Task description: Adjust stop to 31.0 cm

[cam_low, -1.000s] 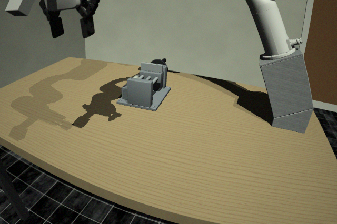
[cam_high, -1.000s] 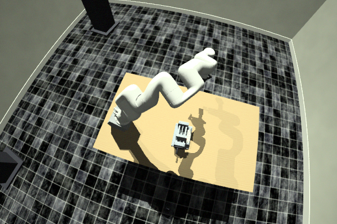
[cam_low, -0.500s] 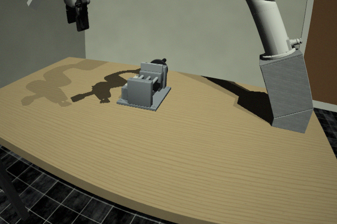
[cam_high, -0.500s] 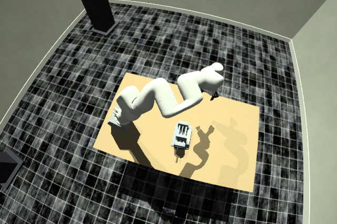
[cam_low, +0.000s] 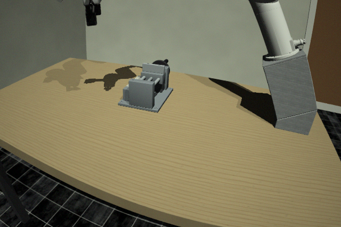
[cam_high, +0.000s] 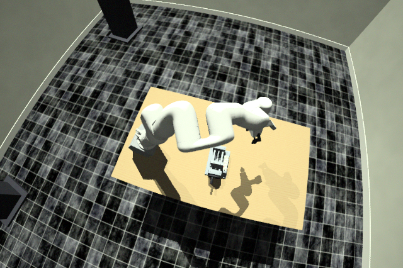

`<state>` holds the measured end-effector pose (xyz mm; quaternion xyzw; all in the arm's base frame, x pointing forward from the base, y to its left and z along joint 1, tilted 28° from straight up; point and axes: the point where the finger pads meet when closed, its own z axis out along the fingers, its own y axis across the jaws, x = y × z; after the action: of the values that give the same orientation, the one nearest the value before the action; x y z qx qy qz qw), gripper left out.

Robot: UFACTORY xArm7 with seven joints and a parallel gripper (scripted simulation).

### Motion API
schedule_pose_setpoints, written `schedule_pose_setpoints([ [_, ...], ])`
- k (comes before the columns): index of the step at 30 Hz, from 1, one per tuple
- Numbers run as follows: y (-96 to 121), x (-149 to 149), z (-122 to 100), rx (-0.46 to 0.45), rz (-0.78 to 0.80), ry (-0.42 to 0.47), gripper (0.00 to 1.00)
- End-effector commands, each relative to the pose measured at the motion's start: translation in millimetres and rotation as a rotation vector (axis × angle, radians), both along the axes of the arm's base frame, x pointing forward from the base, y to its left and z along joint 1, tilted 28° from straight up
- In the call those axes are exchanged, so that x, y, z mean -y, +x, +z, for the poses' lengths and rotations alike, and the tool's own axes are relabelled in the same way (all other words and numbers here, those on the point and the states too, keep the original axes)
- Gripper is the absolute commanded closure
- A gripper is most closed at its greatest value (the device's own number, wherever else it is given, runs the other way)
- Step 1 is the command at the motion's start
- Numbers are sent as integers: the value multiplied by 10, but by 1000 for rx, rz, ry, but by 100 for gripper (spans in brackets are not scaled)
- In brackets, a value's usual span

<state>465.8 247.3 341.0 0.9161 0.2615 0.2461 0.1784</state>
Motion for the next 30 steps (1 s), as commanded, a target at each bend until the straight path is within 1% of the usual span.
schedule_pose_setpoints([
  [1,90,289,40,39,-107,71,0],
  [11,90,289,40,39,-107,71,0],
  [13,198,837,22,82,-302,192,0],
  [26,198,837,22,82,-302,192,0],
  [28,242,1353,-54,118,-491,315,0],
  [30,242,1353,-54,118,-491,315,0],
])
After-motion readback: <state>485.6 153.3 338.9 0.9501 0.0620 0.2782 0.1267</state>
